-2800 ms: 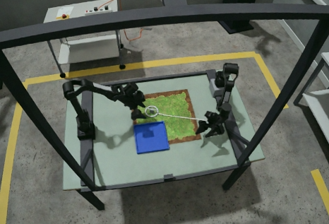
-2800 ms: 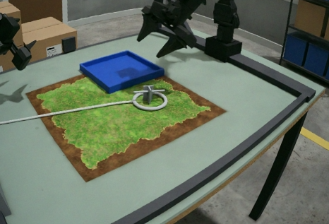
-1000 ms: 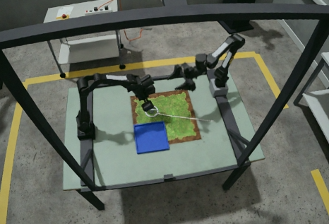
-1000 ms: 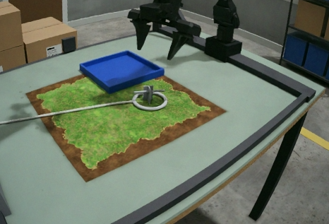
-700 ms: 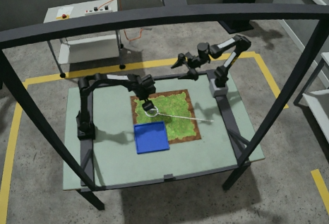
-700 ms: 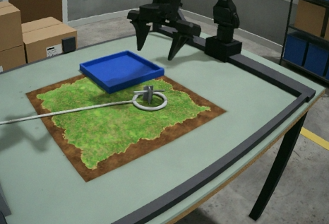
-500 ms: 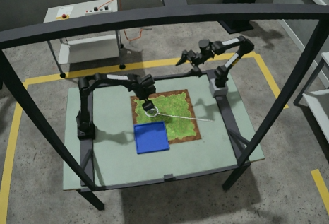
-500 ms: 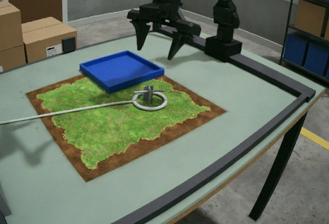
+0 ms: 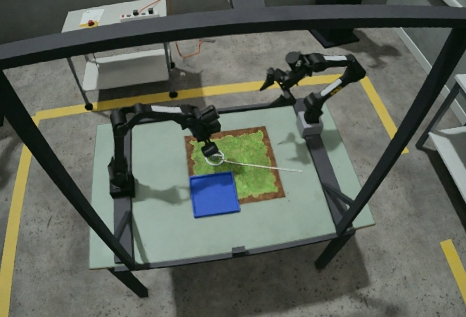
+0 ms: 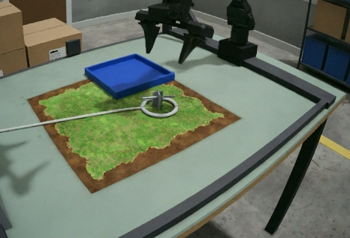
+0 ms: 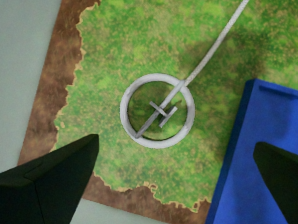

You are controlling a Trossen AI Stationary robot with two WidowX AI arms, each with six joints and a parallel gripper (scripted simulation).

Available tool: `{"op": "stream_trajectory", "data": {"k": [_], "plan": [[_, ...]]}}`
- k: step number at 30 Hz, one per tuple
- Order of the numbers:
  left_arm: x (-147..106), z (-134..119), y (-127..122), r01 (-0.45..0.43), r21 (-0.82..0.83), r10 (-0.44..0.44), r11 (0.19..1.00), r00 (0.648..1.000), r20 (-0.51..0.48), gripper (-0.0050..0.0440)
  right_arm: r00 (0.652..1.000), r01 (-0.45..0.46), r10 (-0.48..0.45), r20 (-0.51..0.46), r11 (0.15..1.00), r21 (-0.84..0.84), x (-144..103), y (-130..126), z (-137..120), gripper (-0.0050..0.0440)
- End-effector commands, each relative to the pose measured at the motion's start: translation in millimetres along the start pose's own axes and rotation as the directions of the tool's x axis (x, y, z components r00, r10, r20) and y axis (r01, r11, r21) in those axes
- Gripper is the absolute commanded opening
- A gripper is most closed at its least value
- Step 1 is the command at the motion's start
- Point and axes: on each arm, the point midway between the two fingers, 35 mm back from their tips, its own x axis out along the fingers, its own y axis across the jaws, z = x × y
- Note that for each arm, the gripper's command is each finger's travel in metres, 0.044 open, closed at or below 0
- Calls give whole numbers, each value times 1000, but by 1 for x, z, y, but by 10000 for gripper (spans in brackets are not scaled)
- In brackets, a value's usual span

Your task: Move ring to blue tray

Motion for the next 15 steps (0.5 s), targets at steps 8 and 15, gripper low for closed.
{"op": "stream_trajectory", "data": {"k": [8, 15], "plan": [[-8, 6, 0, -1, 0, 1, 1000, 1000, 26, 440, 990, 51, -54, 127, 998, 25, 13, -14, 25, 440], [-8, 6, 0, -1, 0, 1, 1000, 1000, 26, 440, 950, 119, -132, 281, 991, 66, 27, -35, 52, 440]]}}
